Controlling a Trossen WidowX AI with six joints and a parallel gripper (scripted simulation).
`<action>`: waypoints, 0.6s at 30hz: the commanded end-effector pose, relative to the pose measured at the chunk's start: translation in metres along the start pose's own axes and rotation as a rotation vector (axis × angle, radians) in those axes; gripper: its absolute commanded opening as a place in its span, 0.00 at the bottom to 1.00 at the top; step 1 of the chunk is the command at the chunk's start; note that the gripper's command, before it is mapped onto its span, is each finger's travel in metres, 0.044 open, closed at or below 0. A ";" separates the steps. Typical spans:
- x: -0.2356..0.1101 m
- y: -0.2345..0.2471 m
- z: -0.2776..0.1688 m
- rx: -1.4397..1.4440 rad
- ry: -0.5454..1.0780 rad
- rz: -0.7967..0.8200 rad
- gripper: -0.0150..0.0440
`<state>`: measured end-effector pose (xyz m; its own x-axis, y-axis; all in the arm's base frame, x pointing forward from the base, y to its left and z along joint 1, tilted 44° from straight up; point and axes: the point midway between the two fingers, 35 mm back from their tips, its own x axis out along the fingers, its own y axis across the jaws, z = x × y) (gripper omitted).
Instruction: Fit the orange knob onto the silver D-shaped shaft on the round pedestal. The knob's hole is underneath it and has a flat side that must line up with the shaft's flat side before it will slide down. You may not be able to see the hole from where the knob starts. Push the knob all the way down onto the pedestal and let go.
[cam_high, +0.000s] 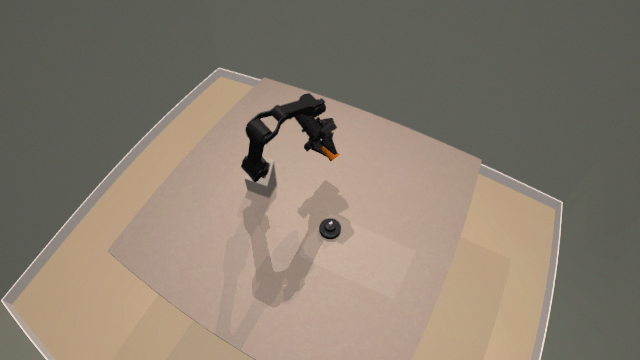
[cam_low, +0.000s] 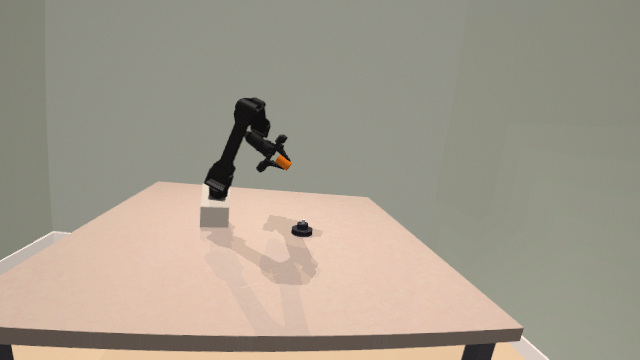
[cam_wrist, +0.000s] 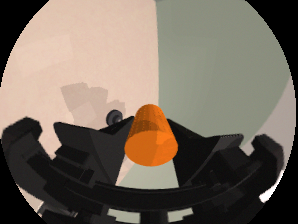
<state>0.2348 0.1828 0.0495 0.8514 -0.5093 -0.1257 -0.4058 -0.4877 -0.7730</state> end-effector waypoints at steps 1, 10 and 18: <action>0.001 0.001 0.000 -0.002 -0.003 -0.011 0.25; 0.015 0.014 0.000 -0.004 -0.001 0.178 0.25; 0.029 0.026 0.001 -0.004 -0.003 0.398 0.25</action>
<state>0.2446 0.1562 0.0273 0.6803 -0.6439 -0.3501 -0.6543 -0.3183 -0.6860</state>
